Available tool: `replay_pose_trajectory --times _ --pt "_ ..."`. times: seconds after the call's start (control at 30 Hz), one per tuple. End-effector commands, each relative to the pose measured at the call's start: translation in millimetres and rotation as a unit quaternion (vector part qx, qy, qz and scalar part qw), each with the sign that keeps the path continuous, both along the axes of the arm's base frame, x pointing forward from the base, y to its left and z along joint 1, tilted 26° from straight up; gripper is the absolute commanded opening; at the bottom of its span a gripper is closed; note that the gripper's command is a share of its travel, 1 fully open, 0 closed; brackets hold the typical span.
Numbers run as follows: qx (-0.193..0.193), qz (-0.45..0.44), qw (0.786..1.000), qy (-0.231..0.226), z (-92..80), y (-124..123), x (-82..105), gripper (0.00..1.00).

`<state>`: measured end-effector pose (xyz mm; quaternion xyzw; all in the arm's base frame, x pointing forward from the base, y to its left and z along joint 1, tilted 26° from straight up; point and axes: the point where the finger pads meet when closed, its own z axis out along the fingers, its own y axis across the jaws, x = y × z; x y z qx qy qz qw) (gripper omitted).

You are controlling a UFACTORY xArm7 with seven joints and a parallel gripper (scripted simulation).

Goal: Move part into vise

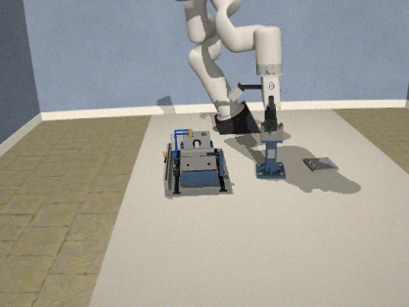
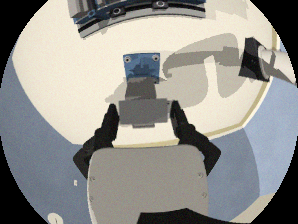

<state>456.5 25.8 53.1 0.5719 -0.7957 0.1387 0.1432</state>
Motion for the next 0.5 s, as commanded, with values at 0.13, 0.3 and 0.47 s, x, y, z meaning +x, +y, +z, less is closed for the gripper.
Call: replay_pose_trajectory --times 0.13,0.3,0.47 --pt "-0.058 -0.004 0.998 0.019 -0.1 2.5 1.5 0.89" --pt "-0.095 -0.006 0.995 0.031 -0.6 3.2 1.8 0.89" --pt "-0.130 -0.008 0.991 0.042 -1.1 3.8 2.0 0.89"
